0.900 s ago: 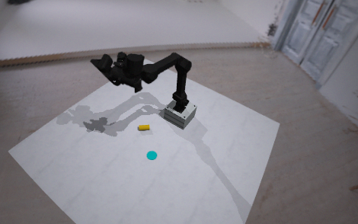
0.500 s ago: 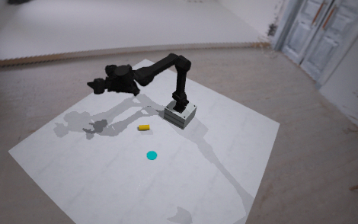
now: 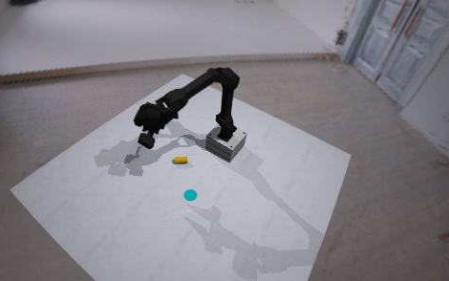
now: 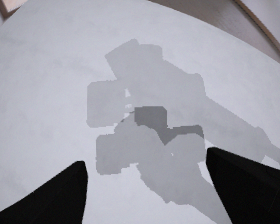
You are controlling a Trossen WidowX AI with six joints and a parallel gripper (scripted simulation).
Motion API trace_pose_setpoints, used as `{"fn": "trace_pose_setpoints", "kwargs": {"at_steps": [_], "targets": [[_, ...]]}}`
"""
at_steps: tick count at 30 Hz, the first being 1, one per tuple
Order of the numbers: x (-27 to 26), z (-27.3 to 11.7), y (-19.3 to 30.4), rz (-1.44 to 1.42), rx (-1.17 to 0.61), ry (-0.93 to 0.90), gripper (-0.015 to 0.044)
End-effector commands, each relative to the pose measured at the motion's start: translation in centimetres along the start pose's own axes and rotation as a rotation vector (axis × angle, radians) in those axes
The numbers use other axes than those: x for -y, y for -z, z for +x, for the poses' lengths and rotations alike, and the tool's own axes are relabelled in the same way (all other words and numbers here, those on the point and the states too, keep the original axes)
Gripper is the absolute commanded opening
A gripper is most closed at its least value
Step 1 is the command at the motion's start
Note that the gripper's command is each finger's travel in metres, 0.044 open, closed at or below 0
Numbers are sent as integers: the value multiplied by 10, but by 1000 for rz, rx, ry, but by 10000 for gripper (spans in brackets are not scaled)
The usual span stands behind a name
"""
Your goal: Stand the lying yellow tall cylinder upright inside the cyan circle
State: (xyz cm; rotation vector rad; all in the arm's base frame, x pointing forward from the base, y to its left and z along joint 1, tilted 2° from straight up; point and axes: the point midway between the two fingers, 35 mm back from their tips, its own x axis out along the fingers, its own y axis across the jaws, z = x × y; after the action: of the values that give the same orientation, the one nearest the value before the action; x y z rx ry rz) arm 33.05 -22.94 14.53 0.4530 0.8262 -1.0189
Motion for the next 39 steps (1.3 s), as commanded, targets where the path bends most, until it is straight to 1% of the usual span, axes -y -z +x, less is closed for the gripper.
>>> {"fn": "trace_pose_setpoints", "kwargs": {"at_steps": [1, 7, 9, 17, 20, 25, 28, 31, 39], "targets": [[20, 7, 53, -100, -227, -31, 309], [48, 0, 134, -185, -584, -109, 309], [53, -5, 151, -192, -662, -133, 309], [53, -2, 156, -195, -672, -136, 309], [50, 20, 170, -207, -676, -135, 309], [47, 68, 212, -209, -677, -135, 309], [47, 79, 223, -193, -673, -136, 309], [47, 79, 223, -192, -672, -136, 309], [47, 79, 223, -192, -672, -136, 105]]}}
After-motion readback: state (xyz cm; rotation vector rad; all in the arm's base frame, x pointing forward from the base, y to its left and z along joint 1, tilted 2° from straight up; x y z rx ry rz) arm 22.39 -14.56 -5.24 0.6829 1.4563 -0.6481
